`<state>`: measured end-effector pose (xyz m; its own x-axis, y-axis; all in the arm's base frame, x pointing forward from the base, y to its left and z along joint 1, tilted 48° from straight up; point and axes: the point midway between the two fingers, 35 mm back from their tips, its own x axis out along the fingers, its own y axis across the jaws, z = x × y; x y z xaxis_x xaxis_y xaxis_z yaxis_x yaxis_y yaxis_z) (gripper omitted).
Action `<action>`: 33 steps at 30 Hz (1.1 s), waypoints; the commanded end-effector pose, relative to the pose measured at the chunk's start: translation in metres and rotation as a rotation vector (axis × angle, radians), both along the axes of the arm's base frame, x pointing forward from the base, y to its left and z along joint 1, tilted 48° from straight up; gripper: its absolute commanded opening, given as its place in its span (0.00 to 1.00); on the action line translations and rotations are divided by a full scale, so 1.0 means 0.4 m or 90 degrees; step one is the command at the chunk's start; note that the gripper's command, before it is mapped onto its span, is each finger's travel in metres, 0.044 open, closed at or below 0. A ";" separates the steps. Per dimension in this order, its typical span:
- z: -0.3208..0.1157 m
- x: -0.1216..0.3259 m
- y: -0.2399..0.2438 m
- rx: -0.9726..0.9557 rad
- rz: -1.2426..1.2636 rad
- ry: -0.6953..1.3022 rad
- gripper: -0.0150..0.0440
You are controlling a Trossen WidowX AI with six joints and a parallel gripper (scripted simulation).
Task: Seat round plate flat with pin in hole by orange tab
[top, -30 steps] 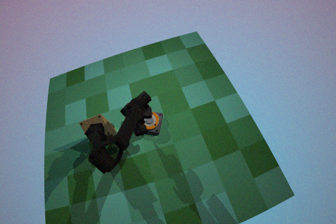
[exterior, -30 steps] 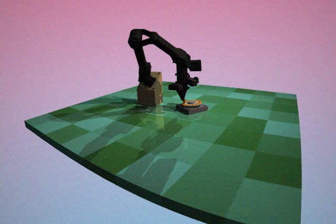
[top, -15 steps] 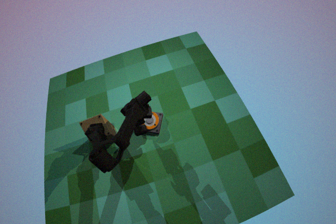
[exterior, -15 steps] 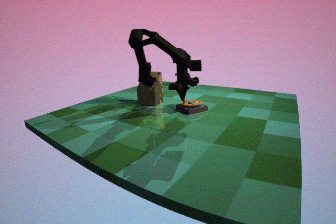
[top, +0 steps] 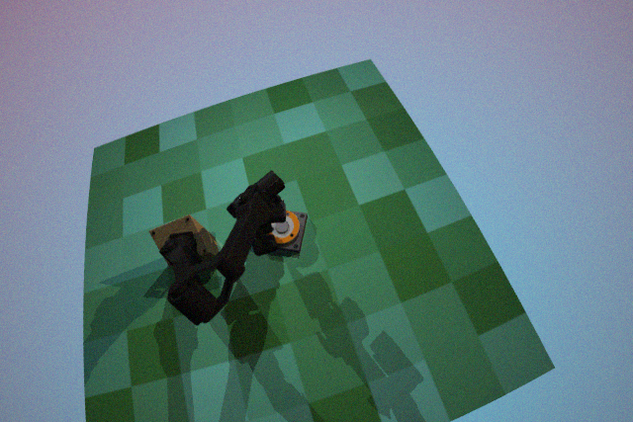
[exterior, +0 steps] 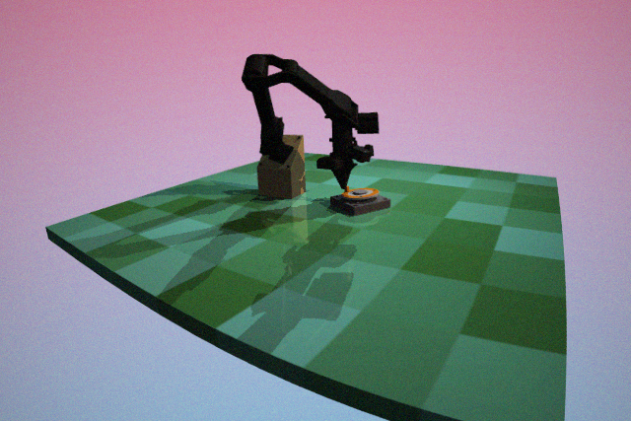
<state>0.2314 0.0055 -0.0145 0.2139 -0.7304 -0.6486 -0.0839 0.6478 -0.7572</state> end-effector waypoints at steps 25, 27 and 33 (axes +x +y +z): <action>-0.019 -0.006 0.011 0.015 -0.005 0.008 0.25; -0.019 -0.006 0.011 0.015 -0.005 0.008 0.25; -0.020 -0.007 0.013 0.015 -0.005 0.008 0.25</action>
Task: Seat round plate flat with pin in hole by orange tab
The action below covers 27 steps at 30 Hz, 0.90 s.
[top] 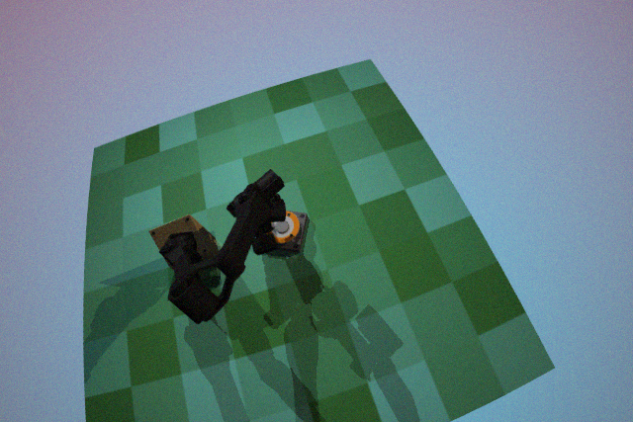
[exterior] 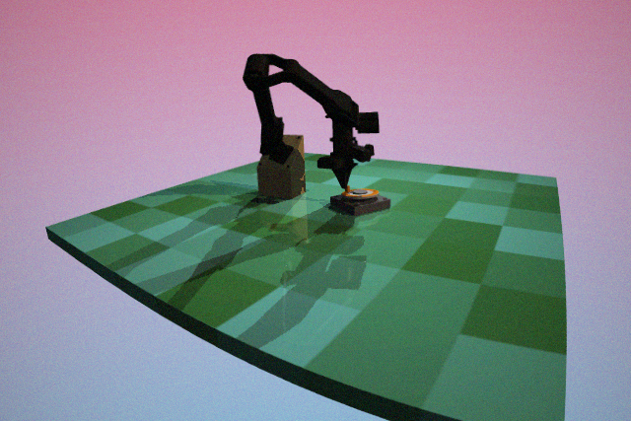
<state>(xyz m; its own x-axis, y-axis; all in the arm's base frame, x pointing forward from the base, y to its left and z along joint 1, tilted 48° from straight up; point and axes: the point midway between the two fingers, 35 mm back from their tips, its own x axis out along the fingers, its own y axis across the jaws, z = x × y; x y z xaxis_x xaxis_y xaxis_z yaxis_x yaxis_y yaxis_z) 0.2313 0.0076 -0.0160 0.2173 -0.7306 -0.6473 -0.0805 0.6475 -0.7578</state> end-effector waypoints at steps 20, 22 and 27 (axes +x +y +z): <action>-0.021 -0.009 0.015 0.016 -0.005 0.012 0.25; -0.022 -0.009 0.016 0.016 -0.005 0.012 0.25; -0.026 -0.007 0.020 0.016 -0.005 0.011 0.25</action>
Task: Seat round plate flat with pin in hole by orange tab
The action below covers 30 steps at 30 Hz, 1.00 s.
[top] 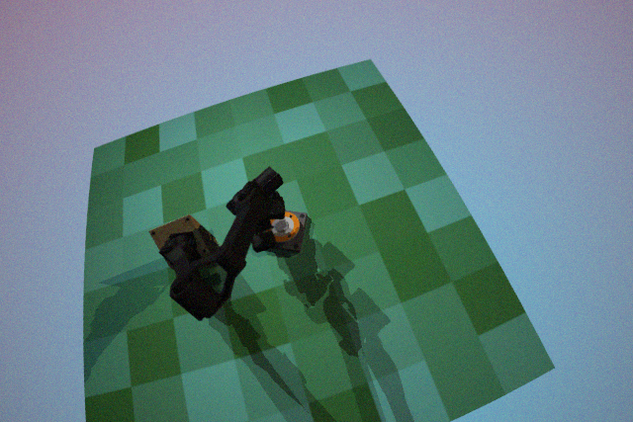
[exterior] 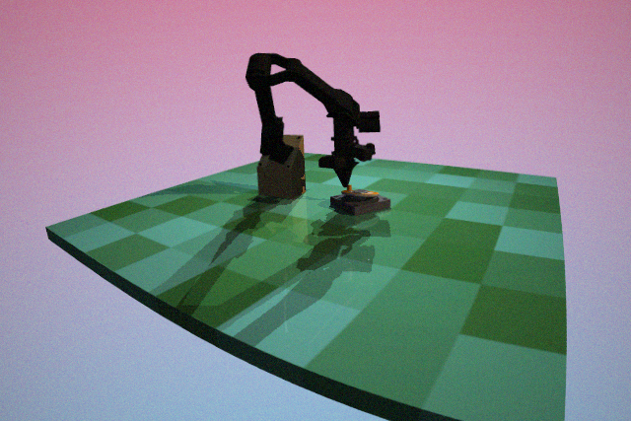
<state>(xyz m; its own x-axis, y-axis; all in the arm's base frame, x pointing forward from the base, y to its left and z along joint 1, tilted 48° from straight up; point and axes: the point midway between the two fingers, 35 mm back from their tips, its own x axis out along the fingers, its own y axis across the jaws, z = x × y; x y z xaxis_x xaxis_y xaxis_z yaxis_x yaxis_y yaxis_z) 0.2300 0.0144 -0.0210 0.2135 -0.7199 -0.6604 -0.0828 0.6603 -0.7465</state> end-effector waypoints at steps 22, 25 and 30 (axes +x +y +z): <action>0.034 -0.014 0.076 0.007 -0.004 0.009 0.25; 0.052 -0.023 0.096 0.007 -0.004 0.009 0.25; 0.039 -0.020 0.083 0.001 0.001 0.013 0.25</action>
